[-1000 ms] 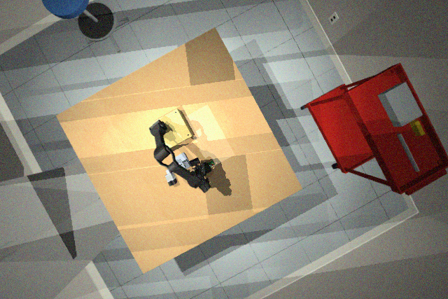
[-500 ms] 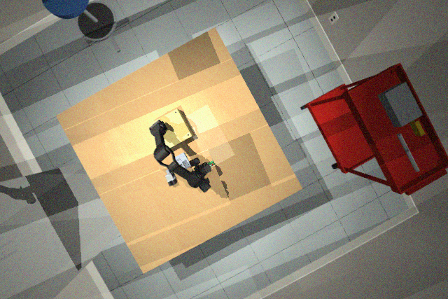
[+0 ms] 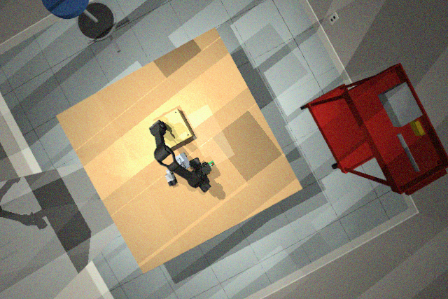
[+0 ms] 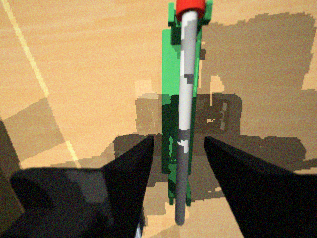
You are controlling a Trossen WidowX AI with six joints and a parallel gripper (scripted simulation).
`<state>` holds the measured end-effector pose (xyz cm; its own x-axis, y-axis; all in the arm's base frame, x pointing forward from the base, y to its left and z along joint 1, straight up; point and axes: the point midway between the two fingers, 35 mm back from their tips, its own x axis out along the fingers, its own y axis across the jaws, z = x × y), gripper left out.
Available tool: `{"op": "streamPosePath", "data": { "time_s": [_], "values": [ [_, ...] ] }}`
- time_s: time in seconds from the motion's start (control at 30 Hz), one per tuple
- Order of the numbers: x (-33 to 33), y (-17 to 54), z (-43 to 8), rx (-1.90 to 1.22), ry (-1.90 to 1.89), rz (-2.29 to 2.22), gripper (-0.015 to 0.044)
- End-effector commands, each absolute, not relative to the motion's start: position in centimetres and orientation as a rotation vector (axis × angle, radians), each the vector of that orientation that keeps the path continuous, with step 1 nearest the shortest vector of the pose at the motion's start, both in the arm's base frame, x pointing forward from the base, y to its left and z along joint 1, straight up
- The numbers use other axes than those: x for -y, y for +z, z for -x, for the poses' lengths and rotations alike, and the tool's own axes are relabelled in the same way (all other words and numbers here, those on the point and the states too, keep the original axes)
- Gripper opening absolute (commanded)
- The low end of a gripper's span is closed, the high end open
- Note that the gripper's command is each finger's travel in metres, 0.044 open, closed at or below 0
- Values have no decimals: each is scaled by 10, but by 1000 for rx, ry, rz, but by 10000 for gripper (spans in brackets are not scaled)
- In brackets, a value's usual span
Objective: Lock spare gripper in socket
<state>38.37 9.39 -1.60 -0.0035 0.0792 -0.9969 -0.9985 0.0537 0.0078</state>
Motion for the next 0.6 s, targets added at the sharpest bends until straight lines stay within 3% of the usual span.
{"op": "streamPosePath", "data": {
  "time_s": [0.0,0.17,0.57],
  "values": [
    [-94,-16,-384,-1180,1210,1109,315],
    [-94,-2,-382,-1186,1214,1107,440],
    [-92,22,-375,-1215,1232,1096,440]
  ]
}}
